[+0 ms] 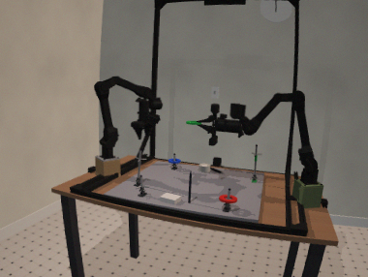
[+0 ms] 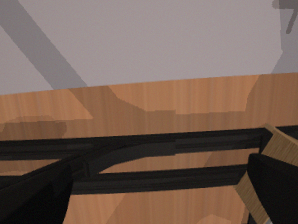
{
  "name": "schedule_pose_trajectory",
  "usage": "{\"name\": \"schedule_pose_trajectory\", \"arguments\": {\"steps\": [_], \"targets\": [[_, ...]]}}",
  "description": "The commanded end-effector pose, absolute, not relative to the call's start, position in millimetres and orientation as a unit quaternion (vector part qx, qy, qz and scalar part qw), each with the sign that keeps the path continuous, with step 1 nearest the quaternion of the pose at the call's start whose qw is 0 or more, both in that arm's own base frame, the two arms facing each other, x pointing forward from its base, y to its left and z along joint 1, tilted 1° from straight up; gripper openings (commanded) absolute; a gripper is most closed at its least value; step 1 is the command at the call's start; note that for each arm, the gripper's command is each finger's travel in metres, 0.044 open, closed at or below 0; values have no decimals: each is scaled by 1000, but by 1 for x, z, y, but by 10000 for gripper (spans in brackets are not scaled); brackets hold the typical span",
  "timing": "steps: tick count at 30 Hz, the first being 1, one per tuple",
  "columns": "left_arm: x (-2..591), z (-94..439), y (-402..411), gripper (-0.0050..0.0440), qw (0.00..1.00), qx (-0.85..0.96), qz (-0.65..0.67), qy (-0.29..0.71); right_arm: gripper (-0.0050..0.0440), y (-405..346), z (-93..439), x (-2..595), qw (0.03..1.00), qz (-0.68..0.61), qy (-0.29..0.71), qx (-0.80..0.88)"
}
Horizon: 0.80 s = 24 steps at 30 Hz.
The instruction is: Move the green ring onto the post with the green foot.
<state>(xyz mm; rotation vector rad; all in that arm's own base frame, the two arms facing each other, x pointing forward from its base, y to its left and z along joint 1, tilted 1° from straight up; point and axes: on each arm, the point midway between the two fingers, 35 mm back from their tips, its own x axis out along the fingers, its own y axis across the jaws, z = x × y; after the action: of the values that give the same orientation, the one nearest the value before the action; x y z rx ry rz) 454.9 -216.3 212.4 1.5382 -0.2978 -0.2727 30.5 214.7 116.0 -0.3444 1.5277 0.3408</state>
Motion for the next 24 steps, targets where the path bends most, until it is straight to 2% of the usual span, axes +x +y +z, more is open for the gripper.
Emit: {"name": "schedule_pose_trajectory", "arguments": {"steps": [1, 11, 24], "targets": [[440, 216, -214, 0, 698, 693, -119, -134, 400, 214, 116, 30, 695, 154, 685, -156], [415, 215, -210, 0, 695, 697, -121, -131, 400, 216, 115, 32, 697, 154, 684, -149], [415, 215, -210, 0, 695, 697, -121, -131, 400, 277, 97, 118, 779, 140, 598, 127]]}}
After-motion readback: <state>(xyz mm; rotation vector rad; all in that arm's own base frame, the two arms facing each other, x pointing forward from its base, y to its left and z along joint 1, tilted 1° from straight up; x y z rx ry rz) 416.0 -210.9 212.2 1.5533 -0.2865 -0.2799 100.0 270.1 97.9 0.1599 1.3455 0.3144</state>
